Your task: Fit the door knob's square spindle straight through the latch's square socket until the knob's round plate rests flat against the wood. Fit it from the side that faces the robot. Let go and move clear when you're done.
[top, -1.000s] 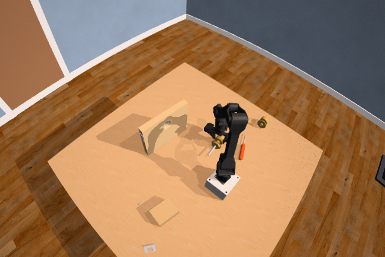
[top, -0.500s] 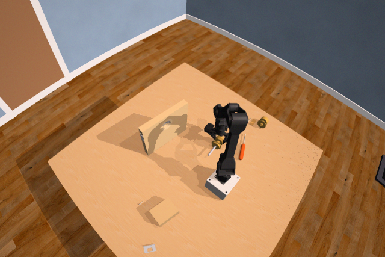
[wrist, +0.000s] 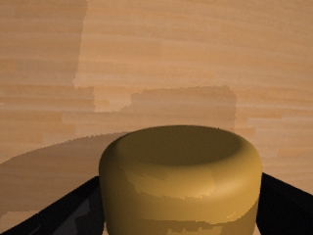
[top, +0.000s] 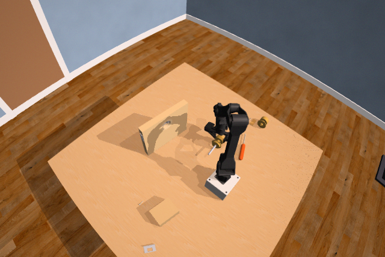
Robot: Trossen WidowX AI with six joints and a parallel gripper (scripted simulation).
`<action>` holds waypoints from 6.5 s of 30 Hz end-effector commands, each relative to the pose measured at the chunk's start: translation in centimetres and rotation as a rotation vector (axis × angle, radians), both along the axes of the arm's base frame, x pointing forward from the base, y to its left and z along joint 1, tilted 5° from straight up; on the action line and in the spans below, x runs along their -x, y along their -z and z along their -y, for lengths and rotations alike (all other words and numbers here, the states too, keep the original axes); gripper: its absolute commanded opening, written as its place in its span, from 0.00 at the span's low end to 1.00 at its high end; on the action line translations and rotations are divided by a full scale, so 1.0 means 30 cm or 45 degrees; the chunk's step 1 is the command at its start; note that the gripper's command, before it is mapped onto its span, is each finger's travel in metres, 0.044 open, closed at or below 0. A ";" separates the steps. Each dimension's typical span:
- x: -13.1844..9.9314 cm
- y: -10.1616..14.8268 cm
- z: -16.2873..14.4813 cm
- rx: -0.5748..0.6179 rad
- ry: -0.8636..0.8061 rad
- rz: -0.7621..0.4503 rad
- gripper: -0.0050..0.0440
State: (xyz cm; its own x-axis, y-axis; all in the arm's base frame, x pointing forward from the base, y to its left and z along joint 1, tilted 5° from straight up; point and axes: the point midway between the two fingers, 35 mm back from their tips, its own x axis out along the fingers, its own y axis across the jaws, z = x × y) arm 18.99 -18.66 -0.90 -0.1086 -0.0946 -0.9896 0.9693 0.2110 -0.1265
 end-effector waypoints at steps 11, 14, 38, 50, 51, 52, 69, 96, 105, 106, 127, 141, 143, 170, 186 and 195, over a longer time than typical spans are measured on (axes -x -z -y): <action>0.020 -0.015 0.011 -0.063 0.003 0.333 0.10; 0.024 -0.014 0.012 -0.073 0.003 0.383 0.10; 0.027 0.037 0.012 -0.078 0.007 0.343 0.20; 0.027 0.037 0.012 -0.078 0.007 0.343 0.69; 0.027 0.037 0.012 -0.078 0.007 0.343 0.74; 0.027 0.037 0.012 -0.078 0.007 0.343 0.79; 0.031 -0.036 0.006 -0.078 0.007 0.343 1.00; 0.039 -0.229 -0.008 -0.079 0.007 0.343 1.00; 0.009 -0.221 -0.014 0.025 0.005 -0.098 1.00; 0.005 -0.224 -0.014 0.041 0.002 -0.129 1.00; 0.005 -0.172 -0.015 0.043 0.001 -0.133 1.00; 0.001 -0.107 -0.009 0.043 0.001 -0.133 1.00; 0.000 -0.097 -0.008 0.043 0.001 -0.133 1.00; -0.006 0.017 0.004 0.043 0.001 -0.133 1.00; -0.007 0.040 0.006 0.043 0.001 -0.133 0.85; -0.007 0.040 0.006 0.043 0.001 -0.133 0.71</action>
